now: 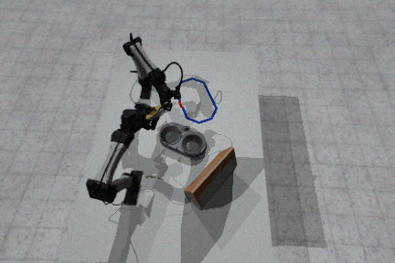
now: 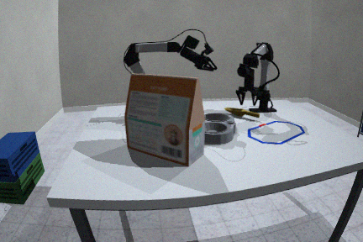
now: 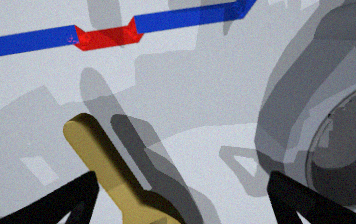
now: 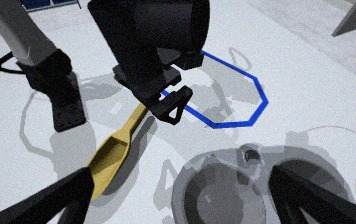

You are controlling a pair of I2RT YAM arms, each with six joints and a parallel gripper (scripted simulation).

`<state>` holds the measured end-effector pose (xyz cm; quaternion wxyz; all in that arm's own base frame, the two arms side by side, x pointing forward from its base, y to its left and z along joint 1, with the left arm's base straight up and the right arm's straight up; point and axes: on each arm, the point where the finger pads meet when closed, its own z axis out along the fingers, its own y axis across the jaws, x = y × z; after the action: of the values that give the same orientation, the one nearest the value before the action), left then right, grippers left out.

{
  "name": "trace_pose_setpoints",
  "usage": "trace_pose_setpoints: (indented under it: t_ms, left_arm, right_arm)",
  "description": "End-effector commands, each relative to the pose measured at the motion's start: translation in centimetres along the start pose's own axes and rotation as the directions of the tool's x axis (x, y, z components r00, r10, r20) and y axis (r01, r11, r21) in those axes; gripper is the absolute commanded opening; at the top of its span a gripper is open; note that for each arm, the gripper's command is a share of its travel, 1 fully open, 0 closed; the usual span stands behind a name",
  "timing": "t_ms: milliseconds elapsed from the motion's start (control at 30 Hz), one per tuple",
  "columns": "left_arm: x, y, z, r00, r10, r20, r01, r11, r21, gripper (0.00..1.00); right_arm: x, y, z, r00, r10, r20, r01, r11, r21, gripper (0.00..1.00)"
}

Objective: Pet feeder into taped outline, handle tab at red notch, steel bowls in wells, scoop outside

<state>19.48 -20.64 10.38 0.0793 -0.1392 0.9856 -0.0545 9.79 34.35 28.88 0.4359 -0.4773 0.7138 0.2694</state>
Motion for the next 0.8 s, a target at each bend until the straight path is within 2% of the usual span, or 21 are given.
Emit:
trace_pose_setpoints:
  t_ms: [0, 133, 400, 467, 533, 667, 767]
  left_arm:
    - [-1.7, -2.1, -0.1, 0.977, 0.211, 0.04, -0.212, 0.977, 0.03, 1.0]
    - [-2.6, -5.5, -0.4, 0.901, 0.426, 0.083, -0.432, 0.899, 0.075, 1.0]
    - [-4.9, -11.1, -1.0, 0.652, 0.733, 0.193, -0.757, 0.646, 0.1, 1.0]
    - [-5.4, -12.2, -1.1, 0.591, 0.777, 0.216, -0.805, 0.584, 0.1, 1.0]
    - [-5.4, -12.2, -1.1, 0.591, 0.777, 0.216, -0.805, 0.584, 0.1, 1.0]
    - [-6.1, -13.8, -1.2, 0.495, 0.836, 0.238, -0.868, 0.487, 0.096, 1.0]
    - [-6.5, -14.7, -0.9, 0.458, 0.855, 0.244, -0.888, 0.449, 0.094, 1.0]
  right_arm:
    - [1.6, -1.5, -1.8, 0.999, 0.031, -0.034, -0.028, 0.996, 0.084, 1.0]
    - [2.4, -2.8, -4.6, 0.998, 0.059, -0.013, -0.056, 0.989, 0.134, 1.0]
    - [4.1, -5.0, -8.7, 0.995, 0.101, 0.025, -0.104, 0.972, 0.211, 1.0]
    - [4.3, -5.4, -9.4, 0.994, 0.107, 0.036, -0.113, 0.969, 0.218, 1.0]
    - [4.3, -5.4, -9.4, 0.994, 0.107, 0.036, -0.113, 0.969, 0.218, 1.0]
    - [4.4, -5.6, -10.1, 0.992, 0.114, 0.055, -0.123, 0.969, 0.215, 1.0]
    - [4.1, -5.3, -9.9, 0.992, 0.109, 0.06, -0.119, 0.972, 0.203, 1.0]
